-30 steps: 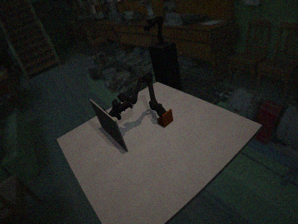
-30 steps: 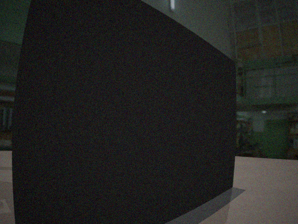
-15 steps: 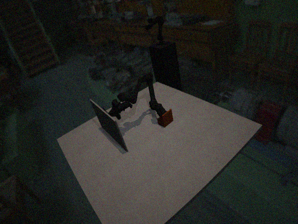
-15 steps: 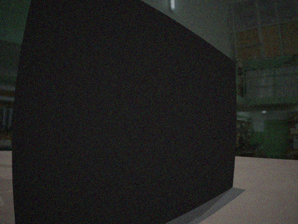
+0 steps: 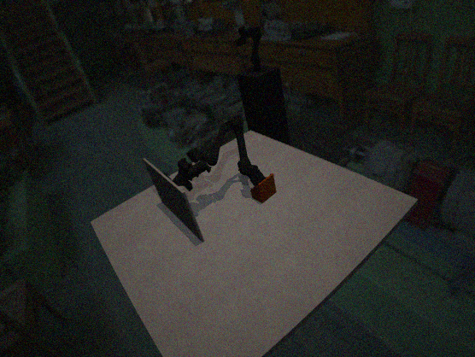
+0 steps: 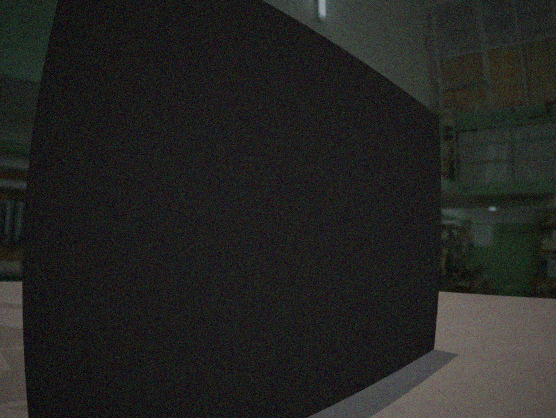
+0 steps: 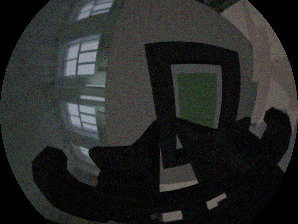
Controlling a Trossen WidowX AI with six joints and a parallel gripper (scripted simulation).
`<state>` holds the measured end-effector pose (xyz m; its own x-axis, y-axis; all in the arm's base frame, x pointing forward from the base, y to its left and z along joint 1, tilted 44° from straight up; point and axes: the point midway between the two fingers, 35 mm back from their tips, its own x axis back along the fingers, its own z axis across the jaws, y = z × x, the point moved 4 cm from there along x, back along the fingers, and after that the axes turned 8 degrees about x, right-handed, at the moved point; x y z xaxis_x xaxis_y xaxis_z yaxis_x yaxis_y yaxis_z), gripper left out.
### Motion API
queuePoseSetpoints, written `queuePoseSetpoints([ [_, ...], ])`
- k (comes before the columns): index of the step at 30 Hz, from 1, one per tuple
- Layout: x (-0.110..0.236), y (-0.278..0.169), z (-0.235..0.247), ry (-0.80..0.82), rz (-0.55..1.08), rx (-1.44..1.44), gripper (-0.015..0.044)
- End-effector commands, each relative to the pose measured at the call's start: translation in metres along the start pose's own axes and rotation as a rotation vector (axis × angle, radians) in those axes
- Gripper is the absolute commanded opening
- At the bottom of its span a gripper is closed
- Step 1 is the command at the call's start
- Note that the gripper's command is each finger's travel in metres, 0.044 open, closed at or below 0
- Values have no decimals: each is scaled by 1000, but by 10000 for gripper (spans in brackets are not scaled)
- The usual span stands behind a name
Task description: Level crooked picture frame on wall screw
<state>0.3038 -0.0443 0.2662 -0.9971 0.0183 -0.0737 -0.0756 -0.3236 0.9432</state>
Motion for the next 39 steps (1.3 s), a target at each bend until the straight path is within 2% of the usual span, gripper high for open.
queuePoseSetpoints([
  [1,0,0,0,13,-2,3,0],
  [33,0,0,-4,10,-3,-2,0],
  [39,0,0,-4,10,-2,-81,0],
])
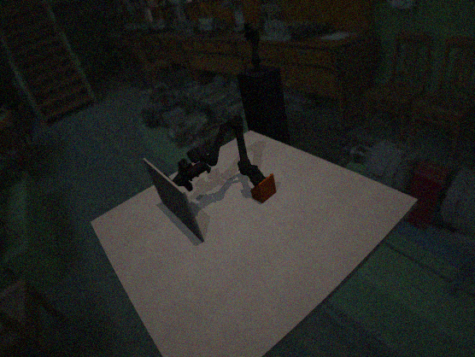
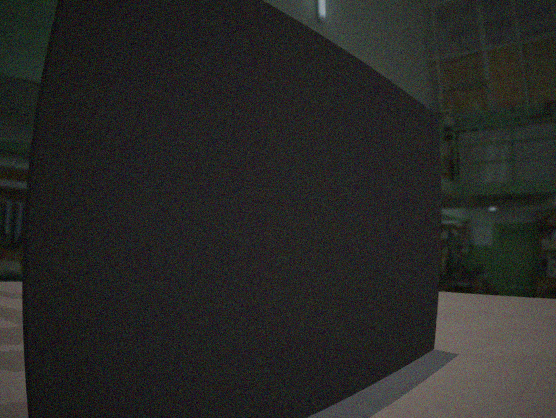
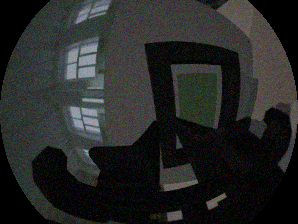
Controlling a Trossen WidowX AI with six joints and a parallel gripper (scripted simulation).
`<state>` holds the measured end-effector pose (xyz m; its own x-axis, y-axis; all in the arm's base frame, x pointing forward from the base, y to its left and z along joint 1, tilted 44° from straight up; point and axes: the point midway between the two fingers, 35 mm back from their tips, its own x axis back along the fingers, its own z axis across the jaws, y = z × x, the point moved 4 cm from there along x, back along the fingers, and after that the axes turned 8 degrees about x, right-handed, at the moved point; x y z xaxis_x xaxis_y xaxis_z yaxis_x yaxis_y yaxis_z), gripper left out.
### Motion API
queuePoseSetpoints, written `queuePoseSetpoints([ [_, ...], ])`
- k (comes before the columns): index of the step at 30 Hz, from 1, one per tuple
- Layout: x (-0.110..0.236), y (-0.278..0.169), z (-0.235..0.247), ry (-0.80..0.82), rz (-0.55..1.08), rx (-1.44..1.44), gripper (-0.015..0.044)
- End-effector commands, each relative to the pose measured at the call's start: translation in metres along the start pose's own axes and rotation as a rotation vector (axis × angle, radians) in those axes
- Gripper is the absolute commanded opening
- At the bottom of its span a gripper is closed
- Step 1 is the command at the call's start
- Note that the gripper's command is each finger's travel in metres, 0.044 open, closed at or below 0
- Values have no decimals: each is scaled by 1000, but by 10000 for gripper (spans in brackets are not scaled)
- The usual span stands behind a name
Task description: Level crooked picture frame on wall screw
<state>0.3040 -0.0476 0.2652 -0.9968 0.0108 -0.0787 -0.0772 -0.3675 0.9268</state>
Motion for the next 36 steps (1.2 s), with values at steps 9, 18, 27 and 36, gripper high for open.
queuePoseSetpoints([
  [9,0,0,-1,1,0,-71,0],
  [18,0,0,-1,1,0,-118,0],
  [27,0,0,-1,1,1,-165,0],
  [36,0,0,-2,1,1,-212,0],
])
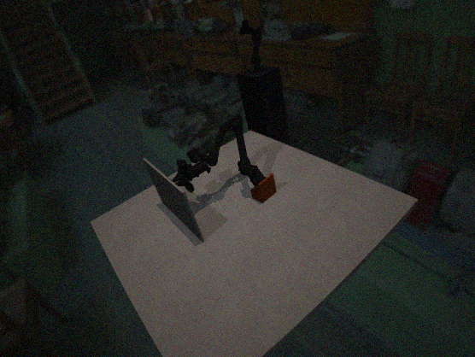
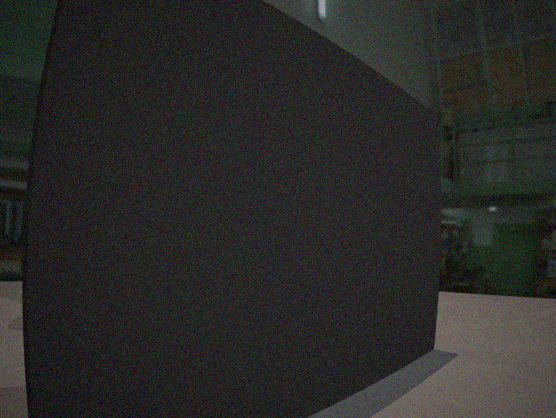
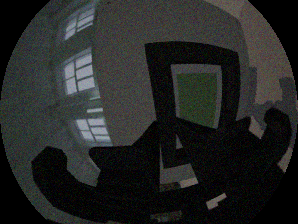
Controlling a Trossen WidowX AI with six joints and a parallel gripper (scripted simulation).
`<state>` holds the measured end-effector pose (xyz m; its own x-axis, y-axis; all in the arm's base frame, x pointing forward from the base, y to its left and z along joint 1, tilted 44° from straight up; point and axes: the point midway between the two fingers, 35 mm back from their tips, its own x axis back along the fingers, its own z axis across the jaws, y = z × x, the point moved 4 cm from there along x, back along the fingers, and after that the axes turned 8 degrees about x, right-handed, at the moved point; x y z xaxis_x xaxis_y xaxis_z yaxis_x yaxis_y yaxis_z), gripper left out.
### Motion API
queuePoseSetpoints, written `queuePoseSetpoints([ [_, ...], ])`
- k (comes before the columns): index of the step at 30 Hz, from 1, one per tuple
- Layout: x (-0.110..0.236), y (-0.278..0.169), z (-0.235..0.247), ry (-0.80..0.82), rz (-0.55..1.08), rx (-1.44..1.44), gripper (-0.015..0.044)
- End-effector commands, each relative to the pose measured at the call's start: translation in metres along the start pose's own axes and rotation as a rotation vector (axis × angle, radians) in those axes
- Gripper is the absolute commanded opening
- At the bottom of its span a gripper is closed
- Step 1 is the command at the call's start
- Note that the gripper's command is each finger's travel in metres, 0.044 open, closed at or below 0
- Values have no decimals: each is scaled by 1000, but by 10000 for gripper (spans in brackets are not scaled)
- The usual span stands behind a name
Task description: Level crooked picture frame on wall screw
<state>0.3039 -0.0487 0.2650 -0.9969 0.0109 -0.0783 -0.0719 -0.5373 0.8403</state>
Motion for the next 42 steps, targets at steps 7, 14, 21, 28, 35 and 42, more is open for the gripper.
queuePoseSetpoints([
  [7,0,0,-1,1,1,-58,0],
  [14,0,0,-1,1,1,-94,0],
  [21,0,0,0,0,0,-90,105],
  [28,0,0,0,0,0,-90,260],
  [35,31,8,0,1,1,8,260],
  [42,89,4,-1,3,4,202,260],
])
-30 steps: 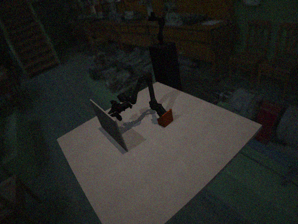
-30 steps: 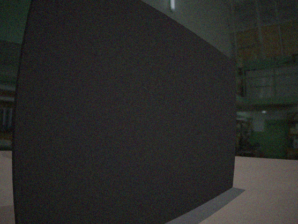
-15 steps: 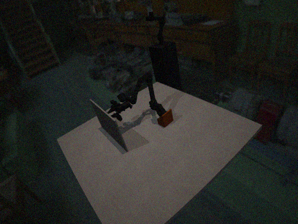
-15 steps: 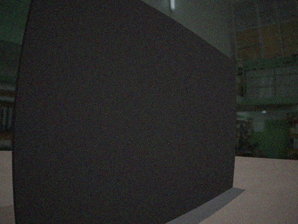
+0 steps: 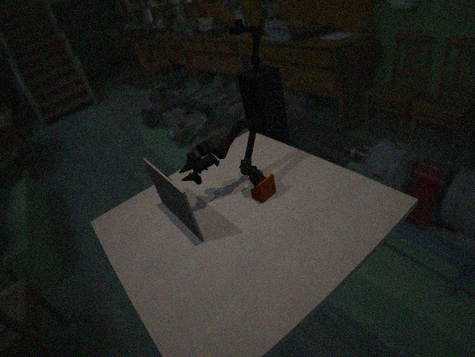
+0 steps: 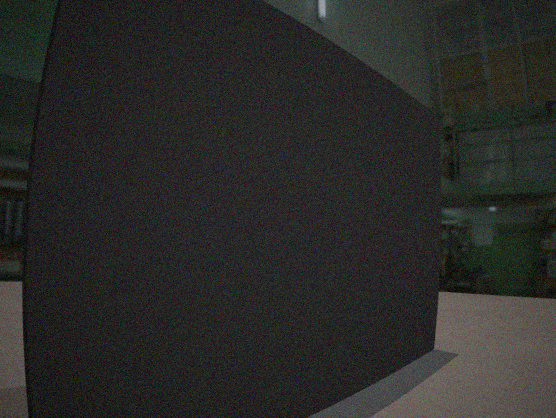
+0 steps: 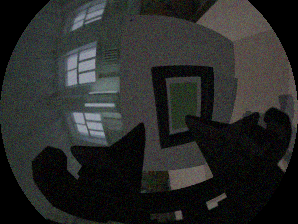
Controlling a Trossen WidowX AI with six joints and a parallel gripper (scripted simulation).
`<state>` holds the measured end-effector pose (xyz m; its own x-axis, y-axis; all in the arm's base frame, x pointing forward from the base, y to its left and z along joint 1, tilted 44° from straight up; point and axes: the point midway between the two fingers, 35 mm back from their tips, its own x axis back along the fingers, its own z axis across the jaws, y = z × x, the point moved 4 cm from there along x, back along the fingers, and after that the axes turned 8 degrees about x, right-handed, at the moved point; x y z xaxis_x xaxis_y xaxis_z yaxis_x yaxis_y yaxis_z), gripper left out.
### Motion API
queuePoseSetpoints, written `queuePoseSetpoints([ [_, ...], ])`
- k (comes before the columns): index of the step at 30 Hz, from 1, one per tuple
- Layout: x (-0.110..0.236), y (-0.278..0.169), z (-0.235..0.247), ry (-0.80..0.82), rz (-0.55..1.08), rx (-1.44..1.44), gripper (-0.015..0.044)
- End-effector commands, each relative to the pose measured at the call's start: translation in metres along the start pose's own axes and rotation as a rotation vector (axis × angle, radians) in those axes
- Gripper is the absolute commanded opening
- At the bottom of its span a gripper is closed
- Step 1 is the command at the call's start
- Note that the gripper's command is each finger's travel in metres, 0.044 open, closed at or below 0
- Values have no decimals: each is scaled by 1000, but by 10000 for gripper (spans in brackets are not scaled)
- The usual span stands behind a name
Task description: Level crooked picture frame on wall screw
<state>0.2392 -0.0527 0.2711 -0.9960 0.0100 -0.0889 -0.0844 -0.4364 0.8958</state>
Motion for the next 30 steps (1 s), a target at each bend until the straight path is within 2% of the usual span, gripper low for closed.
queuePoseSetpoints([
  [1,32,-10,-2,-2,14,110,260],
  [9,33,-4,12,-1,3,107,260],
  [16,62,5,54,-4,18,122,260],
  [30,63,5,55,-4,18,122,260],
])
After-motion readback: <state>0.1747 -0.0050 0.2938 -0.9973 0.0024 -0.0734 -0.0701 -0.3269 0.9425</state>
